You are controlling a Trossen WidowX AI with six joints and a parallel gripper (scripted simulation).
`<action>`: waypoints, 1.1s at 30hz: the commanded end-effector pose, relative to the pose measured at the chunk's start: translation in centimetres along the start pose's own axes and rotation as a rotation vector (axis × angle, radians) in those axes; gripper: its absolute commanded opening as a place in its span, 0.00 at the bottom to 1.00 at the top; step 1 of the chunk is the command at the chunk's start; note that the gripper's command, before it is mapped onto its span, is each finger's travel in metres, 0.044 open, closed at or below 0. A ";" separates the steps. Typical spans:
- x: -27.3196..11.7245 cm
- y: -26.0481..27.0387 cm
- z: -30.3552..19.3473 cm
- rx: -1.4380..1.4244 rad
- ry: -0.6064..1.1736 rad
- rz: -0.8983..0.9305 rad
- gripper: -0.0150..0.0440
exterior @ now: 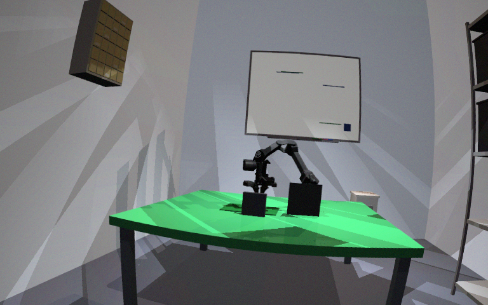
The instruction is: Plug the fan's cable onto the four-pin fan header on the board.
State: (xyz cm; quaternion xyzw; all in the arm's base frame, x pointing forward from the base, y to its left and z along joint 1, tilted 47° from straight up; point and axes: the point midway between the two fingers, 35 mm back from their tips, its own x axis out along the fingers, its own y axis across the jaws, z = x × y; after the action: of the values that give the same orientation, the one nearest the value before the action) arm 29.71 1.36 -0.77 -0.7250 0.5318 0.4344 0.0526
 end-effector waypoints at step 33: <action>2.1 0.1 -0.1 0.000 0.000 -0.002 0.25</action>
State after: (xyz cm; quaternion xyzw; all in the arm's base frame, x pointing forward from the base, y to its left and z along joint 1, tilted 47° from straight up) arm 29.70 -0.27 -2.16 -0.7242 0.5318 0.4356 0.0547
